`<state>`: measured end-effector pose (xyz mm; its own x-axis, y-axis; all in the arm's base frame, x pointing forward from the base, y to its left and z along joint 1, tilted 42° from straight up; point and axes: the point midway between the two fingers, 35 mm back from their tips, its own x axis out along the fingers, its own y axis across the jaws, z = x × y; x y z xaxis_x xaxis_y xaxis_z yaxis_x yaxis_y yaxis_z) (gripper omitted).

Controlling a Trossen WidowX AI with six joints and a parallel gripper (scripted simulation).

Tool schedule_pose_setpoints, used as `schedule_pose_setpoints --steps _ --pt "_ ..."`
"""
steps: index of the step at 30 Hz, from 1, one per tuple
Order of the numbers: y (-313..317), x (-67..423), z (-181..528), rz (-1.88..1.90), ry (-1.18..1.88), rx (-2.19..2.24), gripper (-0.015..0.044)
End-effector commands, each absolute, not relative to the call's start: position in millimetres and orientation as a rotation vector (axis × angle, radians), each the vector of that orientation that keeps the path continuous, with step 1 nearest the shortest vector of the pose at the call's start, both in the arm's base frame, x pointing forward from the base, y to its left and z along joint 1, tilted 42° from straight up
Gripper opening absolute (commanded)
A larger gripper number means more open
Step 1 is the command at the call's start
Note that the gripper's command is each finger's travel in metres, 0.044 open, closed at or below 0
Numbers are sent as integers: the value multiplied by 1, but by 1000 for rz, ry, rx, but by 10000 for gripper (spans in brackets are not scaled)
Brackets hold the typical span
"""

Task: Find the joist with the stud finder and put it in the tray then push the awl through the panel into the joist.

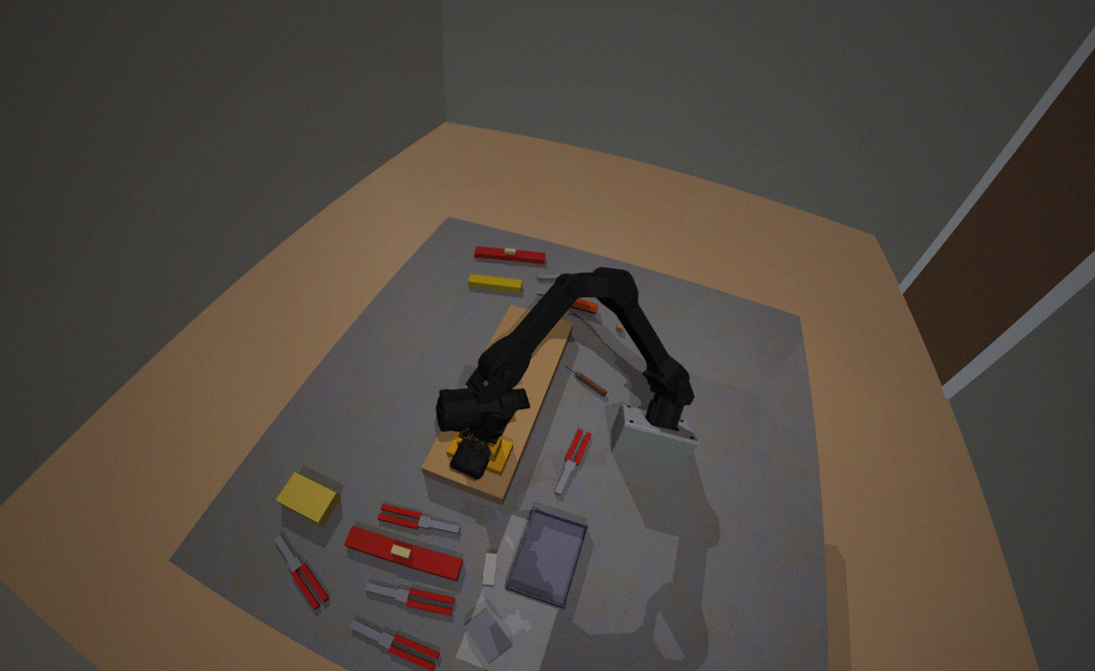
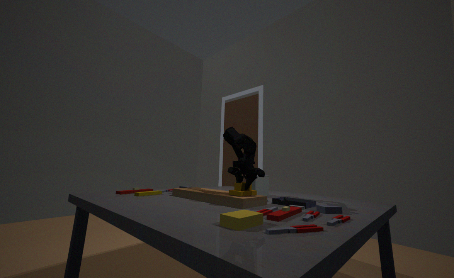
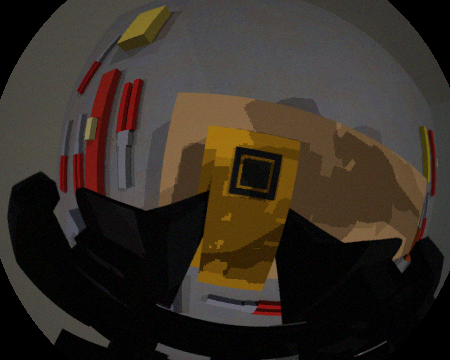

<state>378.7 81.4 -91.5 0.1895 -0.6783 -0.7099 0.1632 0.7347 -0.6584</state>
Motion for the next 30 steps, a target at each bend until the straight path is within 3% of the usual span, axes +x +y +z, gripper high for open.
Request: schedule_pose_setpoints --steps 1,16,30 --pt "95 381 -103 -622 1252 -487 0" --pt "91 380 -101 -622 1252 -487 0" --pt "51 372 -66 -624 1253 -490 0"
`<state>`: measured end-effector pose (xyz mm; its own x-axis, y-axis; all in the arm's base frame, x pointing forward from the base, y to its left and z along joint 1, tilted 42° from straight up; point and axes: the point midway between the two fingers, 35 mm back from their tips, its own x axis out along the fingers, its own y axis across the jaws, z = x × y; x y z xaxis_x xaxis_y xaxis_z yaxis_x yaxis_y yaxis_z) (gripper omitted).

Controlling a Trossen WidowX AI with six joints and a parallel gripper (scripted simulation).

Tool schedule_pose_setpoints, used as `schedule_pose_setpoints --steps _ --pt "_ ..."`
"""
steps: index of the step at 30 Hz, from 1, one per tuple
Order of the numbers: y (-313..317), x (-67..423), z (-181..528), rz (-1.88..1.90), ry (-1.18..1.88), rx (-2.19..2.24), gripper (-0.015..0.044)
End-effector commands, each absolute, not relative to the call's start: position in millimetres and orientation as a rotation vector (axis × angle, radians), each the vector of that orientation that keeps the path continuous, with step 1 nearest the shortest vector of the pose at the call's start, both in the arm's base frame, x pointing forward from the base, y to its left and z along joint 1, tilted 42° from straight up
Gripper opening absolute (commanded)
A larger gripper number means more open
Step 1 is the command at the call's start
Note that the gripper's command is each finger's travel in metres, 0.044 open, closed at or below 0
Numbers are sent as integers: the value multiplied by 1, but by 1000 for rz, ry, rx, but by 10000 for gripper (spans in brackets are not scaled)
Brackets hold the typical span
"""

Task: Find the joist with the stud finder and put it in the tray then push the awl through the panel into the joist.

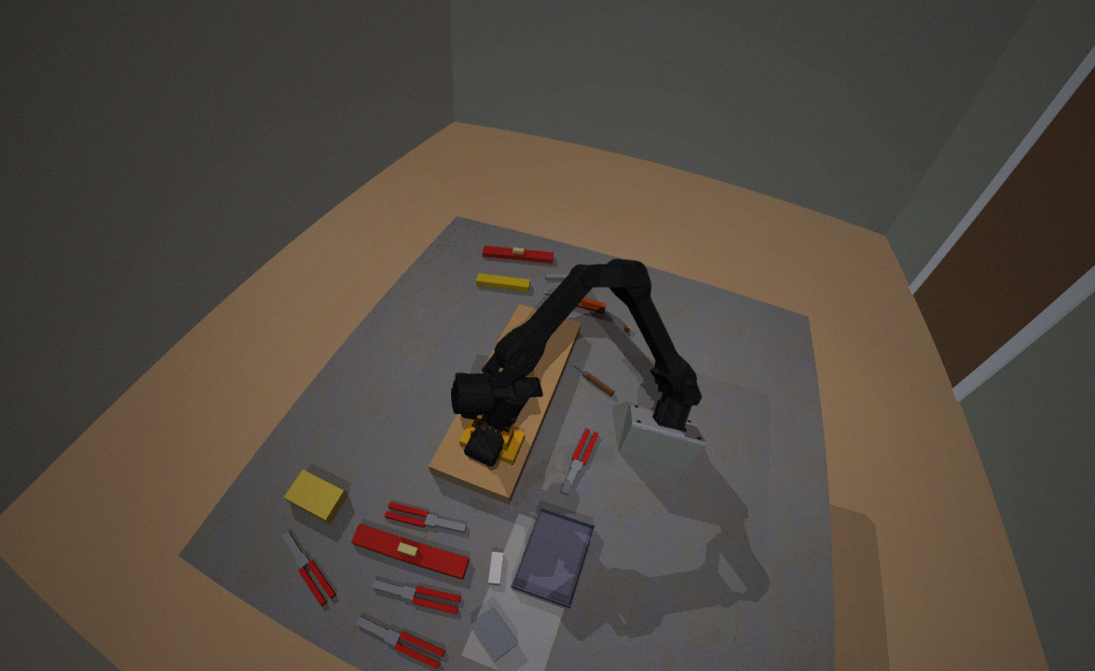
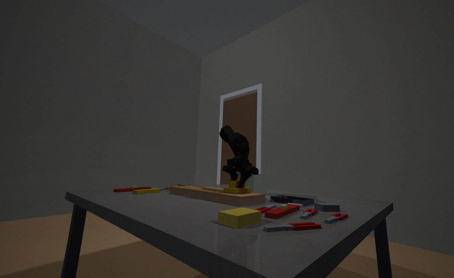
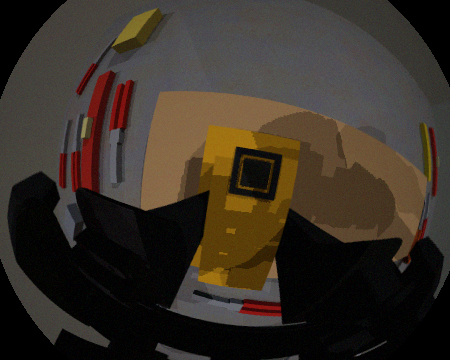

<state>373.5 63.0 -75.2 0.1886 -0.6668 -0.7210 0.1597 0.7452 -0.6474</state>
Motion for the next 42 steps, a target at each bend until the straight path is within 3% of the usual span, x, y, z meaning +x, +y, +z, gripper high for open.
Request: schedule_pose_setpoints --steps 1,42 --pt "48 371 -64 -624 1253 -491 0" --pt "-68 346 39 -629 1254 -499 0"
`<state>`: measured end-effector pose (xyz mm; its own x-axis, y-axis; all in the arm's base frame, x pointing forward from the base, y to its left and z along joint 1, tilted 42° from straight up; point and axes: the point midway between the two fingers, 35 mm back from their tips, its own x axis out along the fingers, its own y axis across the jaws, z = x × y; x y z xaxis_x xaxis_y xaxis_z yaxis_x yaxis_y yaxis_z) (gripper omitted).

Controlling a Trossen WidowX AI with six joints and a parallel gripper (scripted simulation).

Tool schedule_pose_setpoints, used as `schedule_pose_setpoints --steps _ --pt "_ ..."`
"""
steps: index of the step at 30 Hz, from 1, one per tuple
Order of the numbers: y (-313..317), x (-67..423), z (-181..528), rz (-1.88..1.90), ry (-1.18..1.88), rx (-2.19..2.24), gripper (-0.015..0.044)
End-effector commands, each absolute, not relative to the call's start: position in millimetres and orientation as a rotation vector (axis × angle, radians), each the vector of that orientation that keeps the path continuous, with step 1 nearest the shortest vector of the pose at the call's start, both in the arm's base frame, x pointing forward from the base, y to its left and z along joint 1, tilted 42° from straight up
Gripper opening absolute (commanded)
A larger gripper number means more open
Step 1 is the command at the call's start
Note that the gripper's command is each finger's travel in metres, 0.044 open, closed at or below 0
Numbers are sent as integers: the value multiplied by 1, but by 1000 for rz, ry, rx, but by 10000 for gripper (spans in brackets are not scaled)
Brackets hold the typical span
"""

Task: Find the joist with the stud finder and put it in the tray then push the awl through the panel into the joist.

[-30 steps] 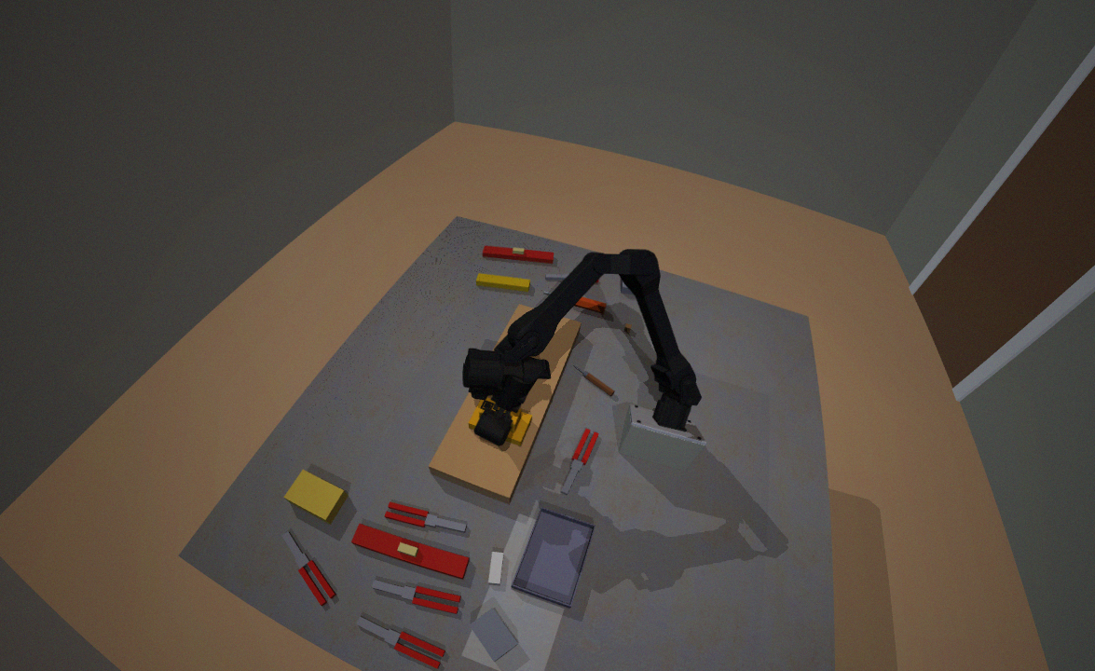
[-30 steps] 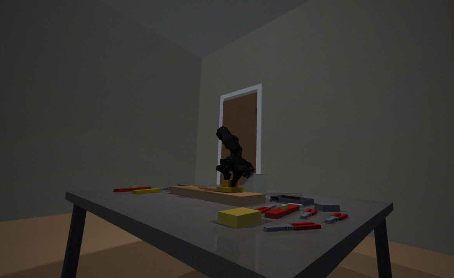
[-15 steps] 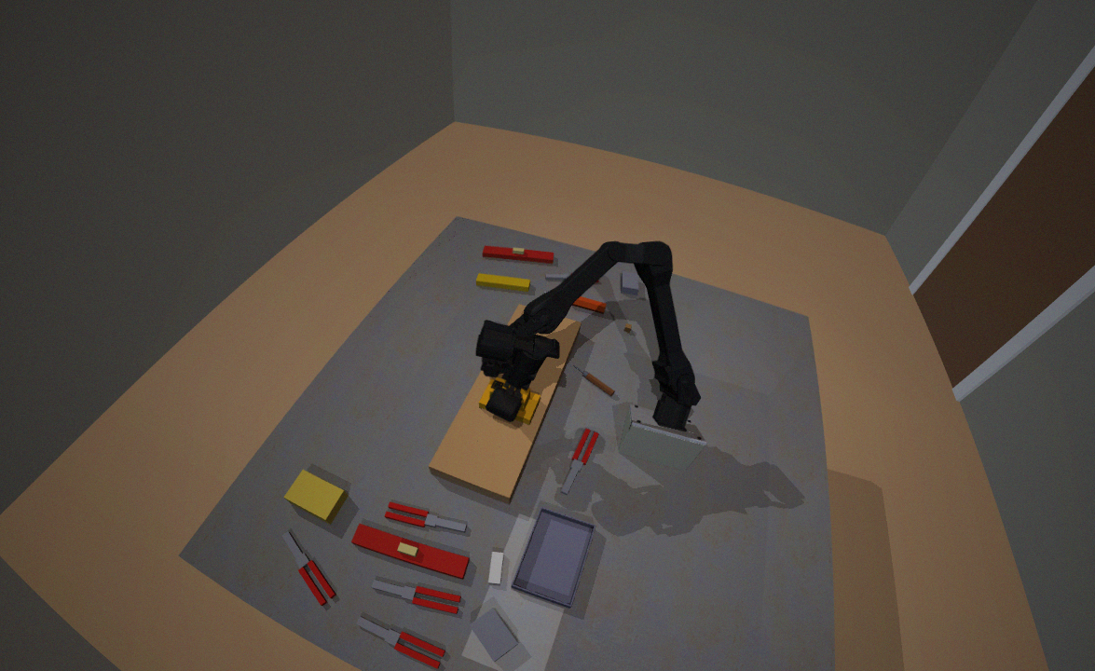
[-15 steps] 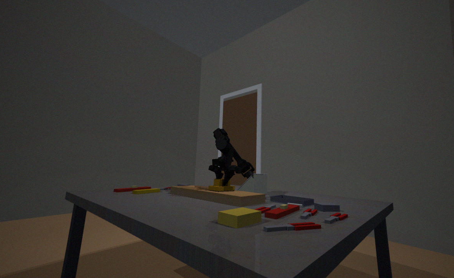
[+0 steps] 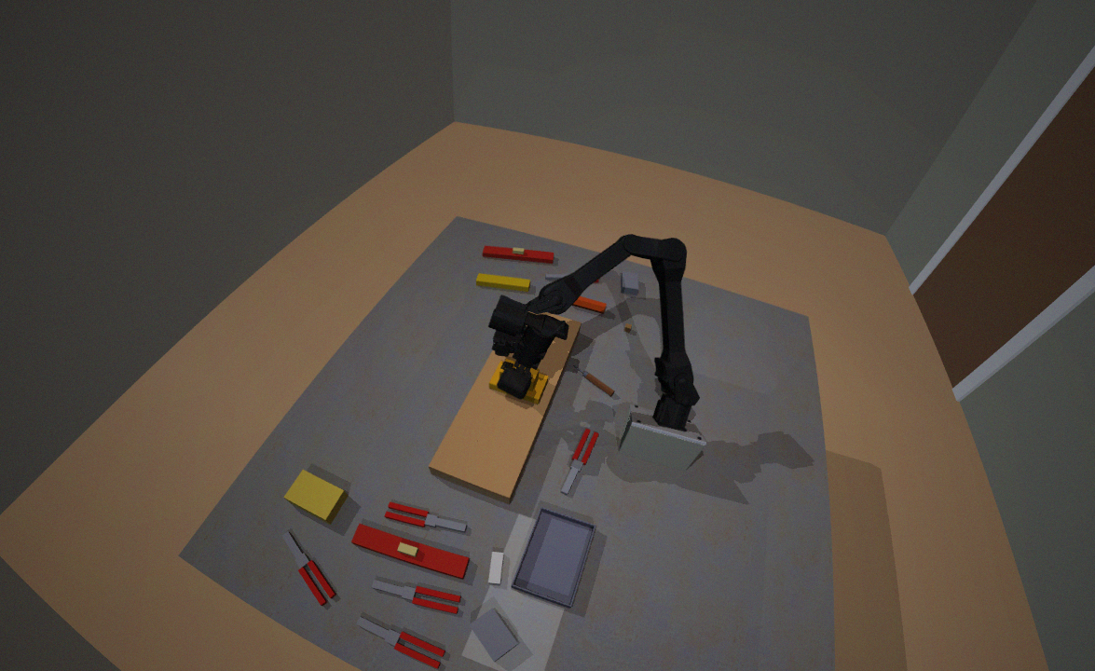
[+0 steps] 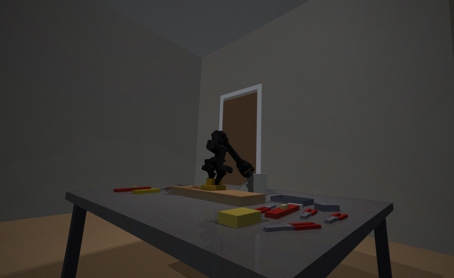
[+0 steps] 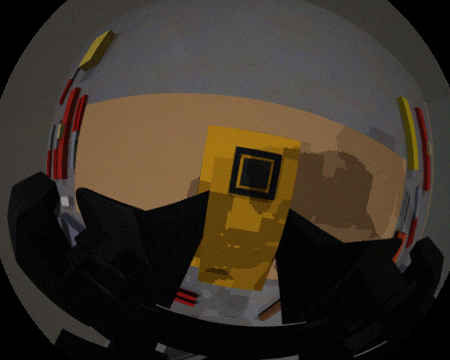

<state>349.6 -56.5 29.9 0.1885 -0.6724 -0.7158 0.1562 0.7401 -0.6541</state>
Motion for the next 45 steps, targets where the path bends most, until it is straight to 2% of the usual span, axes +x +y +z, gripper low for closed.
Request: schedule_pose_setpoints --steps 1,45 --pt "-71 345 41 -629 1254 -499 0" --pt "-194 319 154 -635 1252 -506 0"
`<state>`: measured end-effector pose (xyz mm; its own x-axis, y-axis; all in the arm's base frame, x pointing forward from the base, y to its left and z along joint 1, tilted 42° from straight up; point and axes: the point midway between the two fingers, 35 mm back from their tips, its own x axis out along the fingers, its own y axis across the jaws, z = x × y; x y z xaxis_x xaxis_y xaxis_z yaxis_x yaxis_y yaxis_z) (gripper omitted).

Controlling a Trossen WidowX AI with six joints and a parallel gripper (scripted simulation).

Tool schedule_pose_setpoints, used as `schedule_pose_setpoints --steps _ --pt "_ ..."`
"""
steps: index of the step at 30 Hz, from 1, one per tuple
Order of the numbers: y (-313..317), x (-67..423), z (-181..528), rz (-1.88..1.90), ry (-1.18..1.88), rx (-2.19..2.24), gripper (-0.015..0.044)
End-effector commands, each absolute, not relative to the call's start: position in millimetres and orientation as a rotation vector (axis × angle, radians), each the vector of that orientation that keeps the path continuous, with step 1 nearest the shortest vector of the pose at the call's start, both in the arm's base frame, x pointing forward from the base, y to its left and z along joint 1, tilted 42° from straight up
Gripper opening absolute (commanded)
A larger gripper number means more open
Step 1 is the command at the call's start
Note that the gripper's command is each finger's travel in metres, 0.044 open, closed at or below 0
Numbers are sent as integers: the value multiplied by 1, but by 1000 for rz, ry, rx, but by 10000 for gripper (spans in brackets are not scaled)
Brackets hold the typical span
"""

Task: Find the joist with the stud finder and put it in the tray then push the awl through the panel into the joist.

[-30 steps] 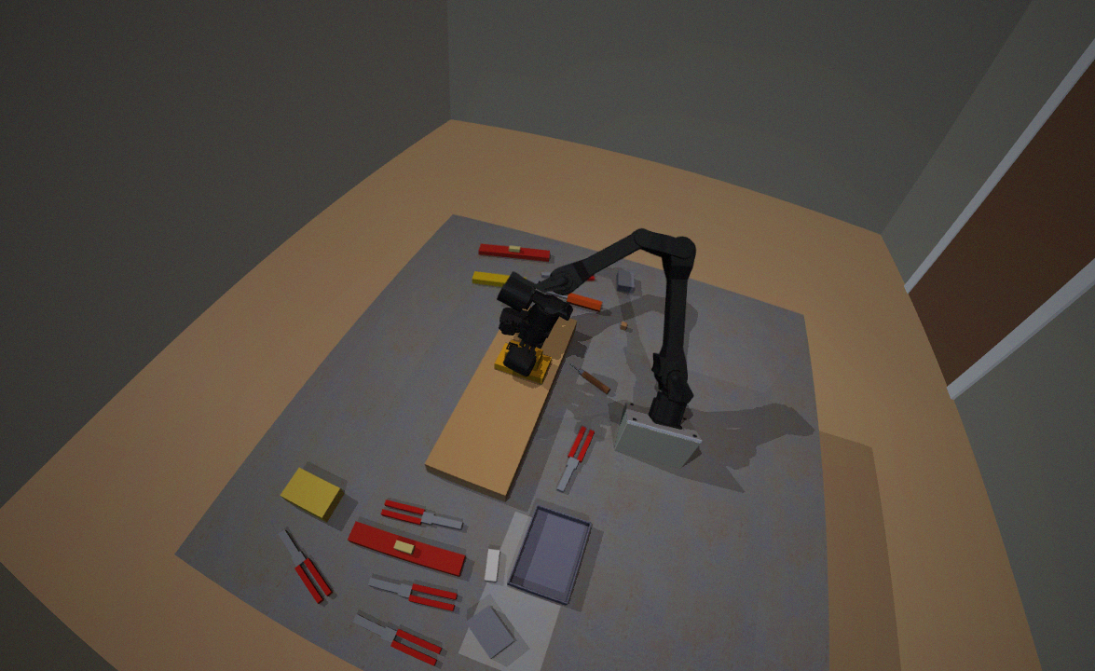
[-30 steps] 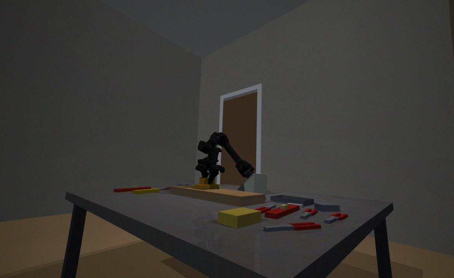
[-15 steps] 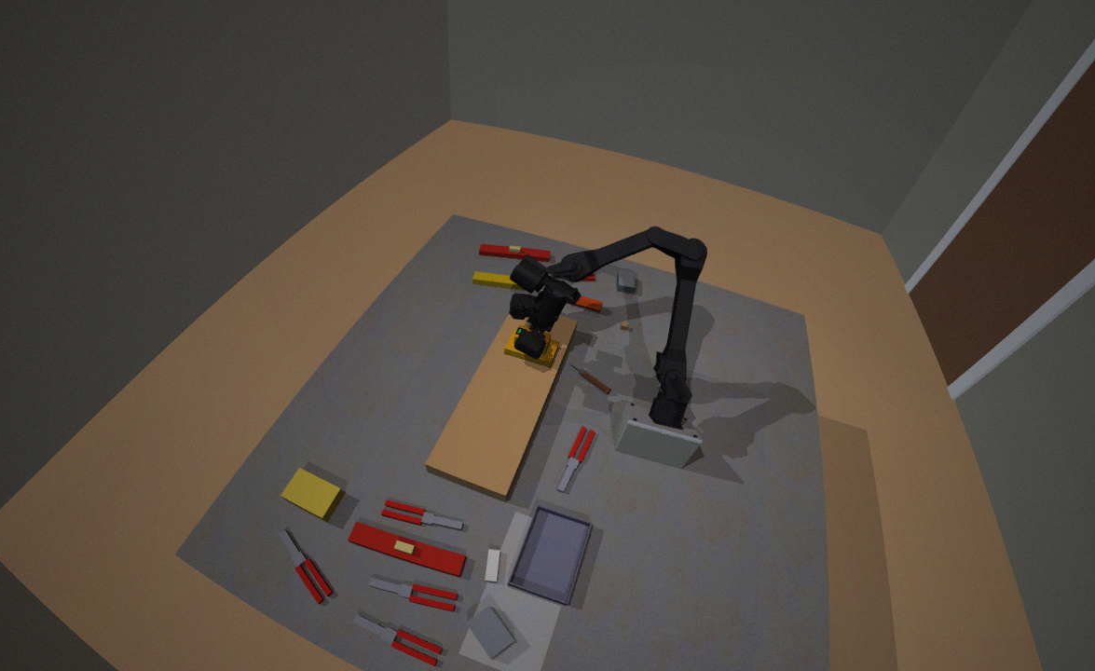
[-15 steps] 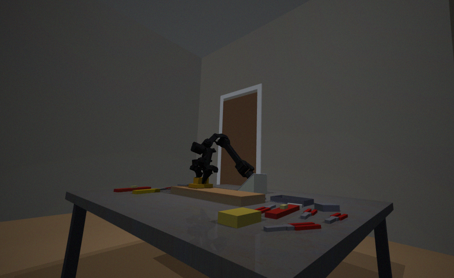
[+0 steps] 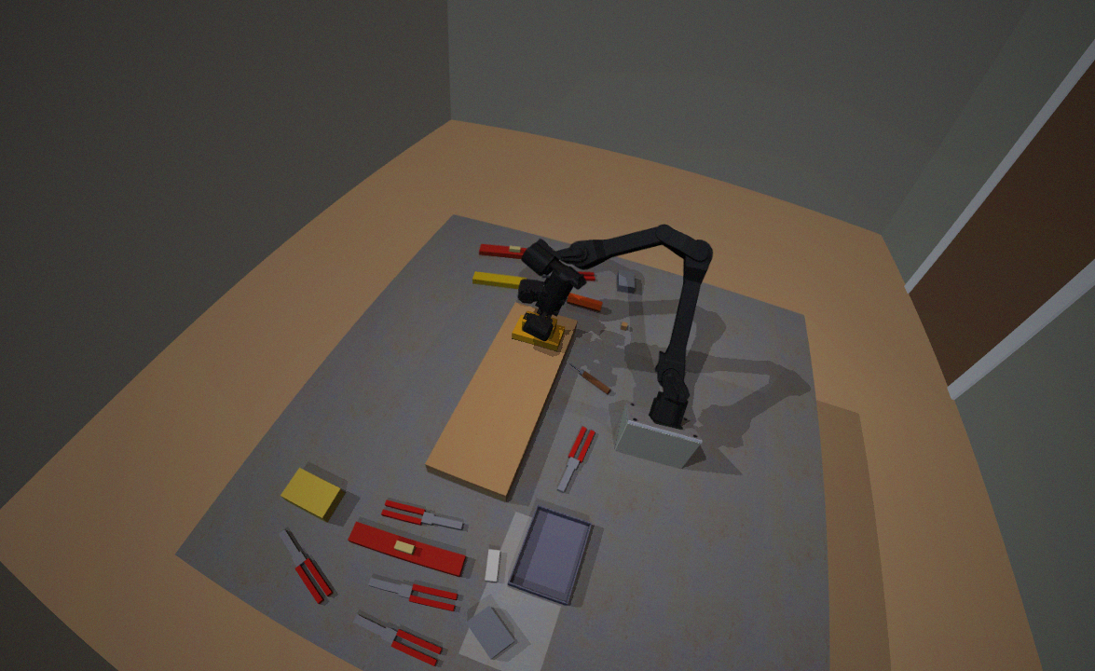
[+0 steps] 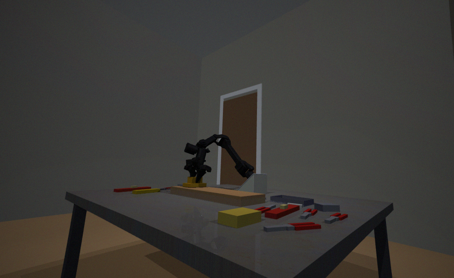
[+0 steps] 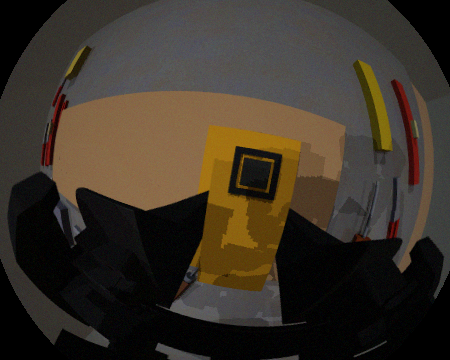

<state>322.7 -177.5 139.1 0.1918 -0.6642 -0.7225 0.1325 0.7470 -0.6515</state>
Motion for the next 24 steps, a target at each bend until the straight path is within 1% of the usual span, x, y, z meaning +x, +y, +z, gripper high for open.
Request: schedule_pose_setpoints --steps 1,24 --pt "-197 318 157 -635 1252 -506 0" --pt "-197 319 158 -620 1254 -505 0"
